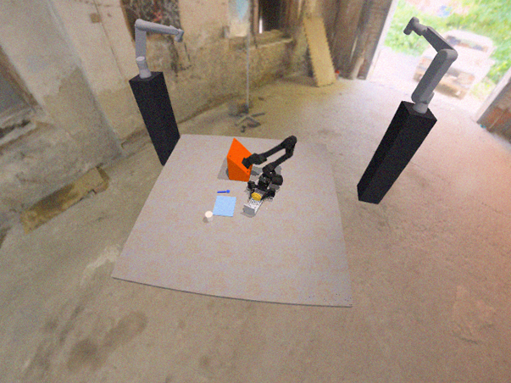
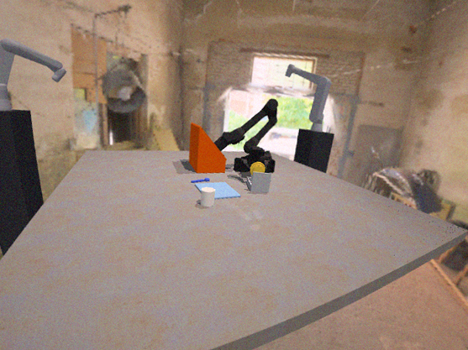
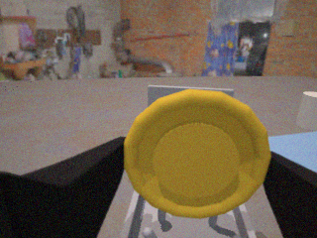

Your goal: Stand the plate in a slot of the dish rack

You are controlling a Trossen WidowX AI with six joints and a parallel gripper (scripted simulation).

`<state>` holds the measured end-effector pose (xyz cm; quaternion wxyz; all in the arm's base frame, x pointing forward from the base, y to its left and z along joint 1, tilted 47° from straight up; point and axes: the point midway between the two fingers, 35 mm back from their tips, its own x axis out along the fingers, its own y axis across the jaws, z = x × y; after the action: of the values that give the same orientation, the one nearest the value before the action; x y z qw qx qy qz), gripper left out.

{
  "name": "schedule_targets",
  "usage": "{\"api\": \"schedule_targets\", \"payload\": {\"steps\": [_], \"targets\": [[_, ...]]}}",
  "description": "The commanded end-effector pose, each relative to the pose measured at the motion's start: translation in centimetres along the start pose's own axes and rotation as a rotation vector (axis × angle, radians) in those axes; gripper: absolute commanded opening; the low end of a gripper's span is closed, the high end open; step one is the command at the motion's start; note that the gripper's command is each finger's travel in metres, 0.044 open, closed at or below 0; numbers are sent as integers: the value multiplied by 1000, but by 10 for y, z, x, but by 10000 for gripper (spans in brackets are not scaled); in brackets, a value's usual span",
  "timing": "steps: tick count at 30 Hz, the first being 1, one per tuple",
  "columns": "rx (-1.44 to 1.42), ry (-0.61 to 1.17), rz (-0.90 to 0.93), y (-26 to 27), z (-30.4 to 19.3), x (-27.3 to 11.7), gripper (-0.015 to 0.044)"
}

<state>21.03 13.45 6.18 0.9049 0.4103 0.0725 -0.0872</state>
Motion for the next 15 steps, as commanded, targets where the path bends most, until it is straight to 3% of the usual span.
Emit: {"api": "schedule_targets", "payload": {"steps": [1,15], "targets": [[-2,2,0,-1,-13,1,0],[-11,9,-2,-2,-13,1,0]]}}
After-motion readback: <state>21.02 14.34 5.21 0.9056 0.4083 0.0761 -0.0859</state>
